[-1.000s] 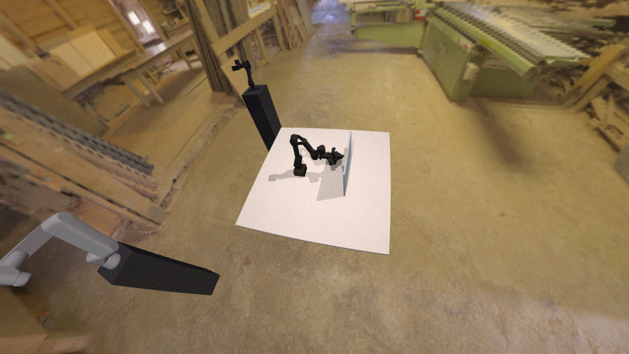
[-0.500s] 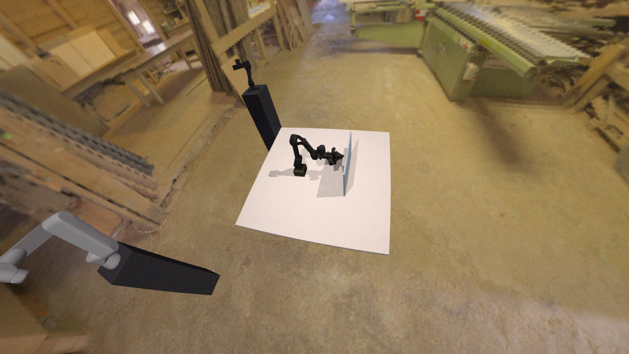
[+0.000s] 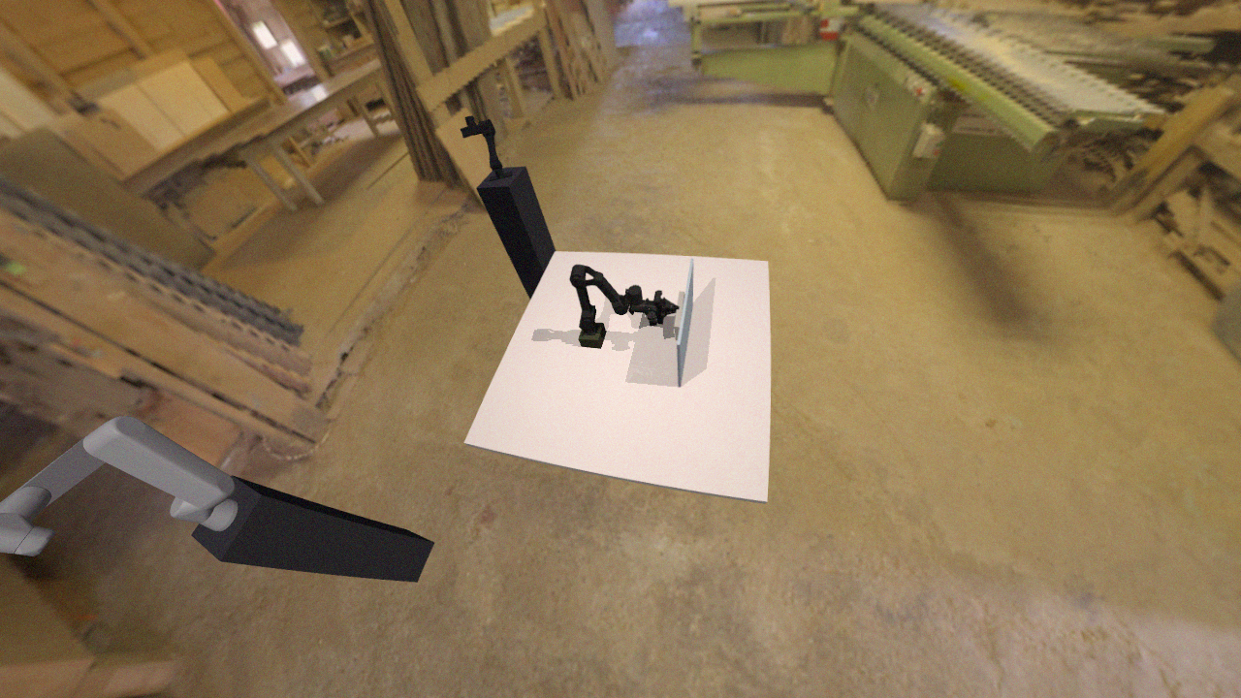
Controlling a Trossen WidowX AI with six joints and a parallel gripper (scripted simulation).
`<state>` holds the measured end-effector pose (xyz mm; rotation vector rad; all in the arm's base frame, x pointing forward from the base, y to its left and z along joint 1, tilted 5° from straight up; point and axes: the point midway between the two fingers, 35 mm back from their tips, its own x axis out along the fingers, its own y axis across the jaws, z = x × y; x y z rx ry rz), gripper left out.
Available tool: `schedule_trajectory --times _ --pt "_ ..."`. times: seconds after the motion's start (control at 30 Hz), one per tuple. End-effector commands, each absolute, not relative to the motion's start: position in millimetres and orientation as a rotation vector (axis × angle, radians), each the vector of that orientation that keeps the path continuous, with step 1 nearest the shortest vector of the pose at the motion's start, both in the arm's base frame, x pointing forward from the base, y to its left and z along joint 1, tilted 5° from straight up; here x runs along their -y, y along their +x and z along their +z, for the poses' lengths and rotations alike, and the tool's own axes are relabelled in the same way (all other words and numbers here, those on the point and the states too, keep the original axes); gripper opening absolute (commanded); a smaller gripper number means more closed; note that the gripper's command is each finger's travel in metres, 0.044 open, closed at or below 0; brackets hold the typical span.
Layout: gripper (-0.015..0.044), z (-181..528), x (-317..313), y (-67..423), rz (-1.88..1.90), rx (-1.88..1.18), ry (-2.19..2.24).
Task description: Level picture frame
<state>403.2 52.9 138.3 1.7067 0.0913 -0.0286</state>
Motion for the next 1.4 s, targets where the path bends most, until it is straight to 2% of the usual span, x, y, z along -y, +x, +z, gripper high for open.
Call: schedule_trajectory --times 0.0,1.37 --pt "0.0000 144.6 -52.0 403.9 -0.017 -0.078 1.705" --pt "0.0000 153.8 -50.8 404.5 -0.017 -0.077 1.705"
